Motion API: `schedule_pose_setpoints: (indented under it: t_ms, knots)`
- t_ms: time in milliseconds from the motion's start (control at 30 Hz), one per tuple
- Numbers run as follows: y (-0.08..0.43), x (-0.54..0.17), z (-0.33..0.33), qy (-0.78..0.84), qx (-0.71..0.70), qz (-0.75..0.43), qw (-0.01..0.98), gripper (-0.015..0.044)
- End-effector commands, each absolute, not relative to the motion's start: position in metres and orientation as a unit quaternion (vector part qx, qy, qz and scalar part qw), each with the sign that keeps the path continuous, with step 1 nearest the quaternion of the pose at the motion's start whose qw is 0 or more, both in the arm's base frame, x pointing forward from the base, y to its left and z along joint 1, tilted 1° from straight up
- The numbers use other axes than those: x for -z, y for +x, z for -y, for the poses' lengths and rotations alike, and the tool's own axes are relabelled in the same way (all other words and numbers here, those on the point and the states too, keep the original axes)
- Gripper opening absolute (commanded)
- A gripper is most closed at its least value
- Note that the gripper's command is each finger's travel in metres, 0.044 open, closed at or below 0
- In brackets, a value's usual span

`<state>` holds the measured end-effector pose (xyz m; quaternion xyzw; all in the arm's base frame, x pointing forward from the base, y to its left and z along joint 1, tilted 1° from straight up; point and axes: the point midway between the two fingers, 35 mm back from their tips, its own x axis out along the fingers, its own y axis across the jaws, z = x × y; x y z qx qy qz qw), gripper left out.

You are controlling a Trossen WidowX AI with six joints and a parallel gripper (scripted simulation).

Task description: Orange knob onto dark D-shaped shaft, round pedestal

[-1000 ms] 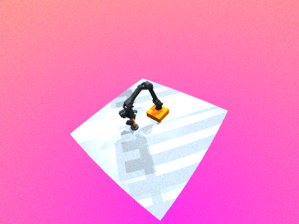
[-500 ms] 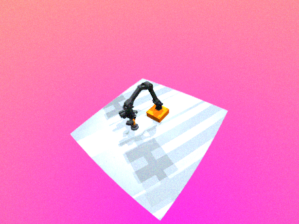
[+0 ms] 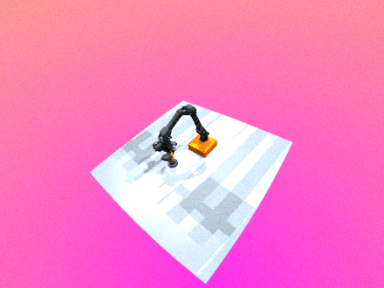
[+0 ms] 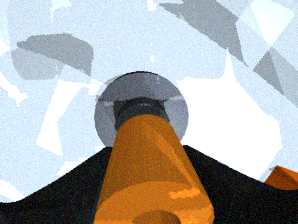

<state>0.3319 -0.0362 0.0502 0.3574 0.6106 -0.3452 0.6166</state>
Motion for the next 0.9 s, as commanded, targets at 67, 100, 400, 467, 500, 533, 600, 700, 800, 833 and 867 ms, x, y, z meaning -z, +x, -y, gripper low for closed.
schedule_pose_setpoints:
  t_ms: [67,100,400,467,500,533,600,700,800,833,867]
  knots:
    - [0.3346,-0.0547,0.0366,0.409,0.395,-0.577,0.587,0.0]
    - [0.3352,-0.0547,0.0364,0.412,0.398,-0.575,0.585,0.0]
    - [0.3348,-0.0514,0.0359,0.412,0.398,-0.575,0.585,0.0]
    - [0.3345,-0.0512,0.0359,0.412,0.398,-0.575,0.585,0.0]
    - [0.3341,-0.0509,0.0359,0.412,0.398,-0.575,0.585,0.0]
    - [0.3335,-0.0506,0.0359,0.412,0.398,-0.575,0.585,0.0]
    - [0.3326,-0.0497,0.036,0.412,0.398,-0.575,0.585,0.0]
    - [0.3329,-0.048,0.0363,0.412,0.398,-0.575,0.585,0.0]
    - [0.3333,-0.0487,0.0365,0.412,0.398,-0.575,0.585,0.0]
    - [0.3335,-0.0487,0.0366,0.412,0.398,-0.575,0.585,0.0]
    - [0.3337,-0.0481,0.0367,0.412,0.398,-0.575,0.585,0.0]
